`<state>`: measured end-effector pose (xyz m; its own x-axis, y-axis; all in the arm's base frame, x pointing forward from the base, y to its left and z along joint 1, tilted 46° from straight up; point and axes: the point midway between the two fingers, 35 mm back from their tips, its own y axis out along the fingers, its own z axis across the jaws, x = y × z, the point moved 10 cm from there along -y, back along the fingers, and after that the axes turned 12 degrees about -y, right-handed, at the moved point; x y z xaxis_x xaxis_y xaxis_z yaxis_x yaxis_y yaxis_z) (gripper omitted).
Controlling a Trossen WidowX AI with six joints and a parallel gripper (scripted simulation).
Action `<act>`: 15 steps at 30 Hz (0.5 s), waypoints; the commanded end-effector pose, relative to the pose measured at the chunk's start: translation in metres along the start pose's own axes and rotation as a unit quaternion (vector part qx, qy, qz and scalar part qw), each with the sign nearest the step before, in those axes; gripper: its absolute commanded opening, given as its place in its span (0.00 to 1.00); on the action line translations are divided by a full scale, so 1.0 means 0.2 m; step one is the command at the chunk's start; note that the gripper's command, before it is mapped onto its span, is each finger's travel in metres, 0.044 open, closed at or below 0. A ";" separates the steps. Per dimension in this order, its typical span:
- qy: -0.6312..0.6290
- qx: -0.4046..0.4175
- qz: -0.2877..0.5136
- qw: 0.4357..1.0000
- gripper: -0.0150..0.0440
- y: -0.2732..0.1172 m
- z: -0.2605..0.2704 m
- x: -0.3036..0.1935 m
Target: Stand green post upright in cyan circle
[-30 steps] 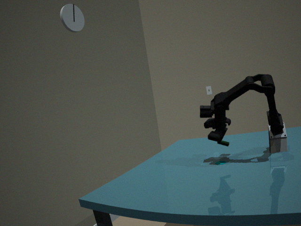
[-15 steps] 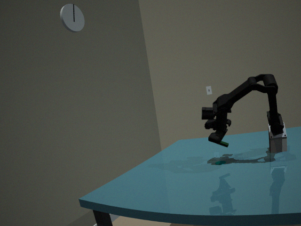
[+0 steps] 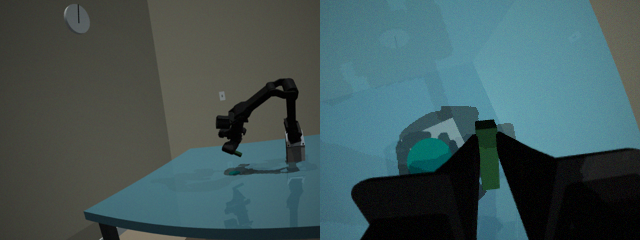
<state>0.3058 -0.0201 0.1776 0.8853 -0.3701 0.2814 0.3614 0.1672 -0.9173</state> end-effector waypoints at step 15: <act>0.005 -0.026 -0.053 0.998 0.29 0.01 0.04 -0.05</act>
<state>0.3015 -0.0114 0.1754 0.8487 -0.3868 0.3606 0.4248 0.0924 -0.9006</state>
